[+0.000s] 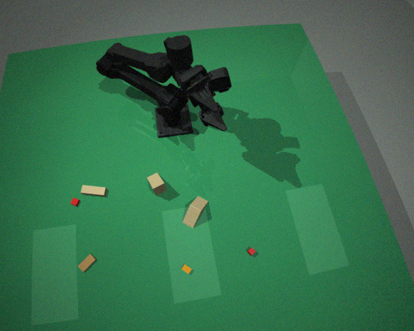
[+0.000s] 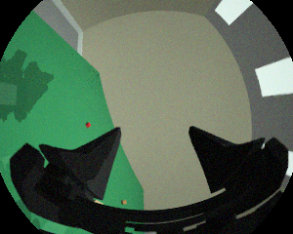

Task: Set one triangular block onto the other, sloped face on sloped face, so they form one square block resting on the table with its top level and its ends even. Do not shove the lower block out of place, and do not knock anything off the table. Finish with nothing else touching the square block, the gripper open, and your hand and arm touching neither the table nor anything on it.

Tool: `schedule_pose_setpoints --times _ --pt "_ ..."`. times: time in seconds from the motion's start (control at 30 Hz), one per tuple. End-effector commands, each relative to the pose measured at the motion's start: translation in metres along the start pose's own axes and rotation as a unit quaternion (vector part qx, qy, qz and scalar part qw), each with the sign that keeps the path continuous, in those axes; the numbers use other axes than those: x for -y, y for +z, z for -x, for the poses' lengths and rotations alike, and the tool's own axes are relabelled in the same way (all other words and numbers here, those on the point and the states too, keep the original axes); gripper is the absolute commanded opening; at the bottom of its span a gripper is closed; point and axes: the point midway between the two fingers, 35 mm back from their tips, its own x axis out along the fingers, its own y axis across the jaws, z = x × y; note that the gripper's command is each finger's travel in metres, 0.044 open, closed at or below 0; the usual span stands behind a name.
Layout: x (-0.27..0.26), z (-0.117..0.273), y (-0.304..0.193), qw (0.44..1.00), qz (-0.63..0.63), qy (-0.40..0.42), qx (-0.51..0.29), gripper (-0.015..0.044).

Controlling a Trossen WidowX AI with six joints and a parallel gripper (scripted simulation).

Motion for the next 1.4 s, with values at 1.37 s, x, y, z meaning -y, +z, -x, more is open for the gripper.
schedule_pose_setpoints --times 1.37 --pt "-0.095 -0.135 -0.183 0.274 -0.589 0.227 -0.726 0.0440"
